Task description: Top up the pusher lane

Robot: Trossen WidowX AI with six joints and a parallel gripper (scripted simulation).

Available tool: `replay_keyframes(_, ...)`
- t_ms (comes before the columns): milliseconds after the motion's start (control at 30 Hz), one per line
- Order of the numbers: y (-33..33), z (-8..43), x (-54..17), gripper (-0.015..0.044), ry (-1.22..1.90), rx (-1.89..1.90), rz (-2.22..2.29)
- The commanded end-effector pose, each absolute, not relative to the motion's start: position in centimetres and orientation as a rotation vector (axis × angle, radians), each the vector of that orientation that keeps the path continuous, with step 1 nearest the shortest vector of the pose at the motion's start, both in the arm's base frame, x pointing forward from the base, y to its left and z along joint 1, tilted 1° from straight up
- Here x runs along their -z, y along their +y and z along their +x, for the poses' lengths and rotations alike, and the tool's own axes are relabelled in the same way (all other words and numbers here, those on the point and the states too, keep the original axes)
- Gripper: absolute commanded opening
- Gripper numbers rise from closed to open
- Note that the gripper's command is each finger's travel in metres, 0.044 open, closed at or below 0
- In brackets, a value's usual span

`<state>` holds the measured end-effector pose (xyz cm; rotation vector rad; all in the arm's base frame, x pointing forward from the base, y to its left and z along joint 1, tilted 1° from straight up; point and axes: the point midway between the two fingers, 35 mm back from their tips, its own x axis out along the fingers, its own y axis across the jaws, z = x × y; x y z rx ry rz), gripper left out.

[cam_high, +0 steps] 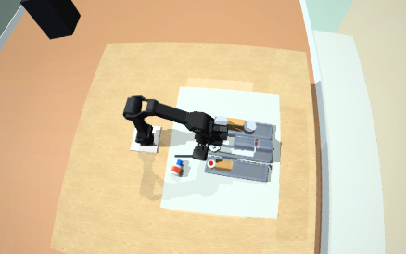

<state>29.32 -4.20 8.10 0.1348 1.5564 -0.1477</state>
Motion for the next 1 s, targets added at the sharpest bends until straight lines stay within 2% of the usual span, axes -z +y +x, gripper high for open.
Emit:
replay_keyframes(0, -4.2, 29.6, -8.1, 0.0, 1.552, 0.147, 0.14)
replay_keyframes(967, -4.4, 30.8, -8.2, 0.0, 1.551, 0.147, 0.14)
